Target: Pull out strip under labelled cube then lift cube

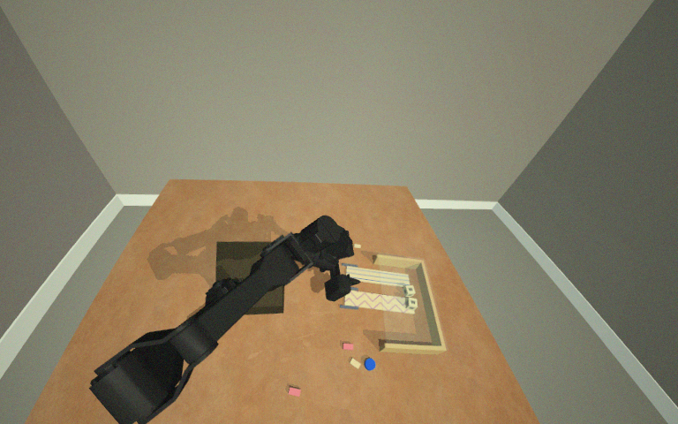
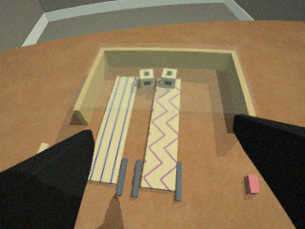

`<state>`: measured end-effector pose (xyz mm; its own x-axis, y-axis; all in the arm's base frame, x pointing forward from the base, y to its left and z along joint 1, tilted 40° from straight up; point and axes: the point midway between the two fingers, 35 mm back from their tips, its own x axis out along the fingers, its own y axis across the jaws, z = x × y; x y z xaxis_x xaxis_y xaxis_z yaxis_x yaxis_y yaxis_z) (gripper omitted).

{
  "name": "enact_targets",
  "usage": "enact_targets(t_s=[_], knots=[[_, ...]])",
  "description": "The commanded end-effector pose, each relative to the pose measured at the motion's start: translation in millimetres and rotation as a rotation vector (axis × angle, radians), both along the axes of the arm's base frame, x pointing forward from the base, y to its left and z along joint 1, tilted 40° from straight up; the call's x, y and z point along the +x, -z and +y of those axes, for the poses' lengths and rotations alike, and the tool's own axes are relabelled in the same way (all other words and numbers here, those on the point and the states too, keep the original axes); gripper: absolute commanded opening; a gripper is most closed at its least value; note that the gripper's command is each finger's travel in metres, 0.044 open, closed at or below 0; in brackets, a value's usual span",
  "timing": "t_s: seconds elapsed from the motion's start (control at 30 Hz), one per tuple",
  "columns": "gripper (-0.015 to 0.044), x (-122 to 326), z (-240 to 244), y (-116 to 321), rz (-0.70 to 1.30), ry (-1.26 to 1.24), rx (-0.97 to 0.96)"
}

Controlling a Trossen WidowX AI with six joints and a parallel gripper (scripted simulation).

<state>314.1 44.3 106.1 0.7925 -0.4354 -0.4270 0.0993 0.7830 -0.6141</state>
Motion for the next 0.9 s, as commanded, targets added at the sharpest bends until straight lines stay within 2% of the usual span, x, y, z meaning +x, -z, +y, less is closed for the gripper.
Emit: enact_targets(t_s=[0.0,0.57,0.87], knots=[[0.0400,-2.7,-10.9,3.0,0.004,0.048,-0.029],[0.0400,-2.7,-10.9,3.0,0.004,0.048,-0.029],[0.0164,21.7,-15.7,25.8,0.156,0.128,0.047]])
